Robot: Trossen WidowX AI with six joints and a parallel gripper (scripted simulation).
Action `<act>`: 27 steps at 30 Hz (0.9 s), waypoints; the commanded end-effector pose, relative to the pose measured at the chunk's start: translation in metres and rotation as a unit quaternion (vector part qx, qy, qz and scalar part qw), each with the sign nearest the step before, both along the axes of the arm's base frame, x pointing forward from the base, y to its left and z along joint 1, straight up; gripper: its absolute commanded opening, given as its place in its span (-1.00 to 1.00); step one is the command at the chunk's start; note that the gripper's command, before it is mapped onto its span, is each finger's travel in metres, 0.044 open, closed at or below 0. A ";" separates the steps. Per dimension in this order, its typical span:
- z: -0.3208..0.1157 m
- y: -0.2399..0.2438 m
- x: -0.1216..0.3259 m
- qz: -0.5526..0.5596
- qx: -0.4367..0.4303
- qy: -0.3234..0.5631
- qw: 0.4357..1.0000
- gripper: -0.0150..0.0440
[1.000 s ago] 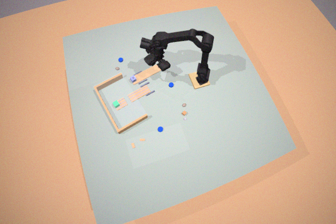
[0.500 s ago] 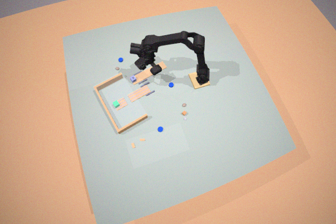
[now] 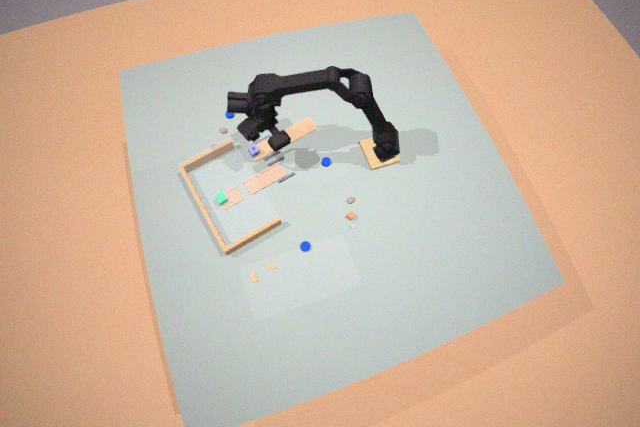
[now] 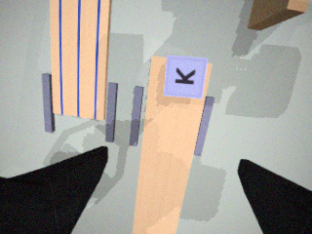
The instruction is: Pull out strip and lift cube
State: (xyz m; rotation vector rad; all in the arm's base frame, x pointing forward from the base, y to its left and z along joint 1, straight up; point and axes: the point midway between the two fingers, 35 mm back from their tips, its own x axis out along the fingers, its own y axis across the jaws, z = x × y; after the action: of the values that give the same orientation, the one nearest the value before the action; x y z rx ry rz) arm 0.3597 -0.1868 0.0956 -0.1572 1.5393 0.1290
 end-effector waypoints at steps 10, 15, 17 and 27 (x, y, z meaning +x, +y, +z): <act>0.003 0.005 0.049 -0.002 0.001 0.000 1.000 1.00; -0.001 0.005 0.053 -0.002 0.001 0.000 1.000 0.64; -0.004 0.005 0.053 -0.002 0.001 0.000 1.000 0.47; -0.021 0.004 0.054 -0.002 0.001 0.000 1.000 0.36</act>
State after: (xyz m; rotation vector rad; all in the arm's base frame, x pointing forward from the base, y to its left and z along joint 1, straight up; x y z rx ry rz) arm 0.4144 -0.1828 0.0822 -0.1584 1.5333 0.1283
